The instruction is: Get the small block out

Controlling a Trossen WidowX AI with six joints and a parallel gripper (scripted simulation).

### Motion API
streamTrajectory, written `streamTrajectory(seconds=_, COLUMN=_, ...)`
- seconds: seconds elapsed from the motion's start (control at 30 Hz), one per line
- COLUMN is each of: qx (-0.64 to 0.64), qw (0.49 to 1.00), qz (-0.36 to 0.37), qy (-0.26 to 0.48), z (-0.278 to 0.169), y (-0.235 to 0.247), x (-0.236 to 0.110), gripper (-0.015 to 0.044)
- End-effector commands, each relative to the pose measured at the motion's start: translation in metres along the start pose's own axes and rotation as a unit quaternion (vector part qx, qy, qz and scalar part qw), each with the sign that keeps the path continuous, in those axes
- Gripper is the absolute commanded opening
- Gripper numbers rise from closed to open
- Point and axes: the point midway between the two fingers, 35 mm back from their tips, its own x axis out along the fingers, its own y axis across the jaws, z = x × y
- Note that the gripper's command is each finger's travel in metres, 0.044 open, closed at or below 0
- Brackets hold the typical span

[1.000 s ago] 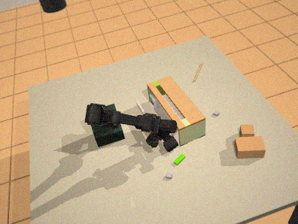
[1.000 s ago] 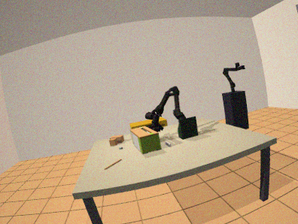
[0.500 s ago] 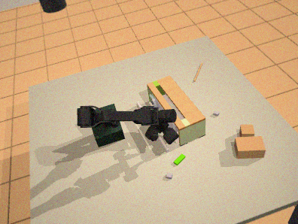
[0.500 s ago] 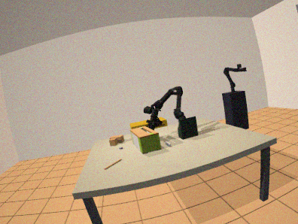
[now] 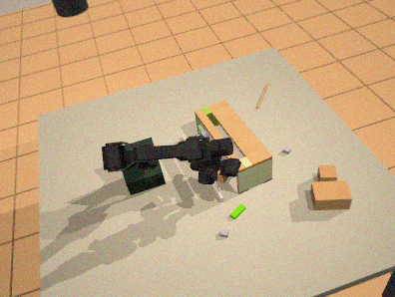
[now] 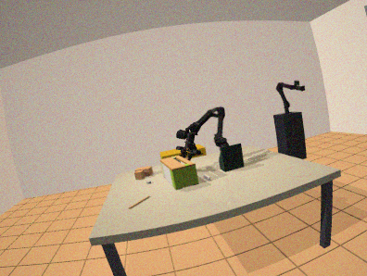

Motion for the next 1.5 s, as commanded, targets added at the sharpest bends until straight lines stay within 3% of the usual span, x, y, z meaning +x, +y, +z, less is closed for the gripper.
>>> streamTrajectory(seconds=0.0, qx=-0.077, qw=0.997, qz=-0.001, qy=-0.004, z=-0.003, y=-0.001, x=-0.003, gripper=0.0)
streamTrajectory(seconds=0.33, qx=-0.279, qw=0.96, qz=-0.007, qy=-0.011, z=-0.008, y=-0.006, x=-0.009, gripper=0.0)
streamTrajectory(seconds=0.7, qx=-0.489, qw=0.872, qz=-0.015, qy=-0.018, z=-0.013, y=-0.011, x=-0.016, gripper=0.0)
streamTrajectory(seconds=1.07, qx=-0.673, qw=0.739, qz=-0.024, qy=-0.024, z=-0.017, y=-0.016, x=-0.024, gripper=0.0)
streamTrajectory(seconds=1.47, qx=-0.835, qw=0.549, qz=-0.035, qy=-0.028, z=-0.021, y=-0.02, x=-0.033, gripper=0.0)
